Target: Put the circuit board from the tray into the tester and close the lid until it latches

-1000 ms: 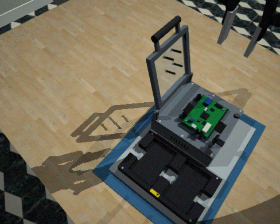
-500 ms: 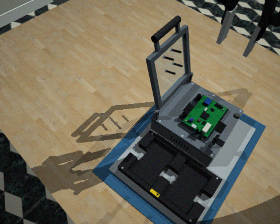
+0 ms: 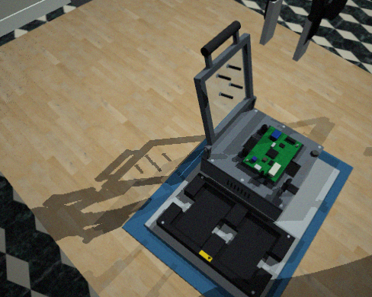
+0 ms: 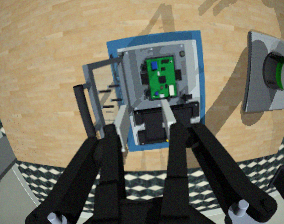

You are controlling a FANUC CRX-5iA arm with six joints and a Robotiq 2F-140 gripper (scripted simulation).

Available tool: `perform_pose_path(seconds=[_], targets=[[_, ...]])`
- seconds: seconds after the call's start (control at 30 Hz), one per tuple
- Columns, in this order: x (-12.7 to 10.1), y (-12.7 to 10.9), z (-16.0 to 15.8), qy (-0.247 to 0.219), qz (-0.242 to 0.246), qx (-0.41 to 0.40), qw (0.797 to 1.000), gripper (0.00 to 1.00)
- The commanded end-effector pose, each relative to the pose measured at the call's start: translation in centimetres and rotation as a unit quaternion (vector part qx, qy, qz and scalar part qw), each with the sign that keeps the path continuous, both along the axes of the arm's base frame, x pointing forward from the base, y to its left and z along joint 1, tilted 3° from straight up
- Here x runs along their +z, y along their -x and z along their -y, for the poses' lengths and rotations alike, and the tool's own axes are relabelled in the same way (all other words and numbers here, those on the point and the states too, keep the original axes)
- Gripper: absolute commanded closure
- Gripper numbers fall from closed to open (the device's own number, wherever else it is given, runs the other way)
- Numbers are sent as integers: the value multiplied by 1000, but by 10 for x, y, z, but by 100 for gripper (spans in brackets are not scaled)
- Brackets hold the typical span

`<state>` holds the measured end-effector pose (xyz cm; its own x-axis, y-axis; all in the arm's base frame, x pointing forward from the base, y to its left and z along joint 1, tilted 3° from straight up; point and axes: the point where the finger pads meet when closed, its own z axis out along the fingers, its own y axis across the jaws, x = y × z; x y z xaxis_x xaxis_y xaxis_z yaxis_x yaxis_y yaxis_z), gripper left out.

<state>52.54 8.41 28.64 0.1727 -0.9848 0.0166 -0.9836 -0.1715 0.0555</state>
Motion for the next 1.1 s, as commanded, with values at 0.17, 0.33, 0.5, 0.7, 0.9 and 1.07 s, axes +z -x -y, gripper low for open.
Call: perform_pose_path(seconds=[0.17,0.33,0.5,0.7,0.9,1.07], targets=[[-2,-45,-8,0,-1,0,1000,70],[-4,-71,-13,0,-1,0,1000,70],[-5,-89,-16,0,-1,0,1000,70],[-5,-96,-17,0,-1,0,1000,70],[-5,-99,-17,0,-1,0,1000,70],[-5,-99,-17,0,-1,0,1000,70]])
